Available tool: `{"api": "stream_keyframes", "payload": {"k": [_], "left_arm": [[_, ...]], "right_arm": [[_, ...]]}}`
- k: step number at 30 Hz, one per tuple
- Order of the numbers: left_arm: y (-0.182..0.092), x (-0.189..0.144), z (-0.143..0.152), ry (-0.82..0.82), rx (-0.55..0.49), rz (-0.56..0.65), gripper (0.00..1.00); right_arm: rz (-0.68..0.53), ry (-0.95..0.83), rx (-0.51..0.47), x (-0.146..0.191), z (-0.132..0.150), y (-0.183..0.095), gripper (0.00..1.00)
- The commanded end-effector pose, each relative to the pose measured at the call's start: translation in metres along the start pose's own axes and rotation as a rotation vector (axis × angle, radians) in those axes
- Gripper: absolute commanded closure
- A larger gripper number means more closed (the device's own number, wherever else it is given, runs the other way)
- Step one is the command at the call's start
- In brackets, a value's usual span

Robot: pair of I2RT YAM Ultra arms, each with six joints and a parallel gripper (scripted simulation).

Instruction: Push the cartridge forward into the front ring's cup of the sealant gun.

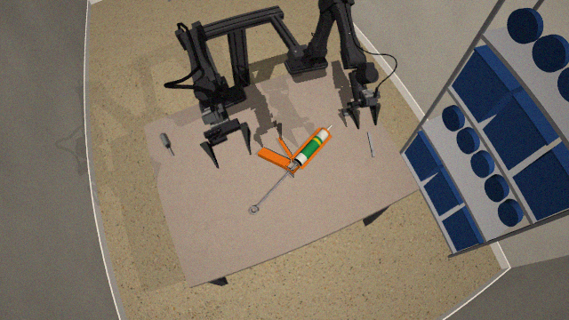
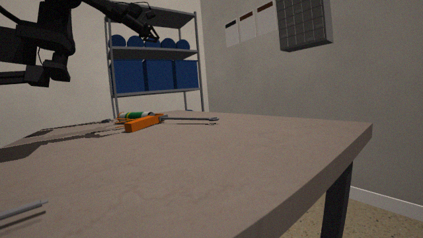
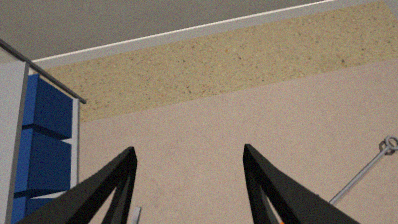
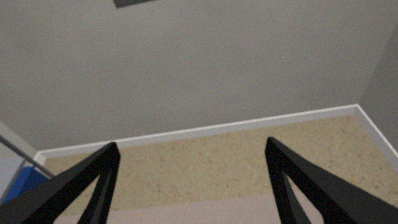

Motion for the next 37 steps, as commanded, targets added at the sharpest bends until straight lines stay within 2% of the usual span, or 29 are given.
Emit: {"api": "stream_keyframes", "payload": {"k": [1,6,8,15,20,22,28,37], "left_arm": [[-0.025,0.002,-0.046,-0.078,-0.166,0.026,0.28],[-0.039,0.006,-0.058,-0.112,-0.219,0.030,0.28],[-0.047,0.009,-0.064,-0.128,-0.244,0.028,0.28],[-0.086,0.018,-0.090,-0.204,-0.375,0.037,0.28],[-0.112,0.024,-0.104,-0.252,-0.456,0.048,0.28],[-0.112,0.024,-0.104,-0.252,-0.456,0.048,0.28],[-0.136,0.028,-0.113,-0.284,-0.510,0.053,0.28],[-0.144,0.027,-0.118,-0.254,-0.547,0.052,0.28]], "right_arm": [[-0.012,0.004,-0.013,0.001,-0.003,-0.001,0.00],[-0.005,0.002,-0.013,0.000,-0.003,-0.001,0.00],[-0.015,0.005,0.018,0.002,0.007,0.005,0.00],[0.001,0.004,-0.036,-0.004,-0.013,-0.001,0.00],[-0.006,0.005,-0.027,-0.002,-0.012,0.000,0.00],[-0.006,0.005,-0.027,-0.002,-0.012,0.000,0.00],[-0.006,0.004,-0.029,-0.001,-0.007,-0.007,0.00],[-0.005,0.004,-0.020,-0.001,-0.003,-0.008,0.00]]}}
Point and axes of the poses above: on each arm, the point where the finger pads meet when closed, its own y axis out along the fingers, its own x axis across the jaws, z = x × y, the point moved 9 cm from there along -y, back along the fingers, and after that the axes turned 15 degrees about -y, right-handed, at the moved point
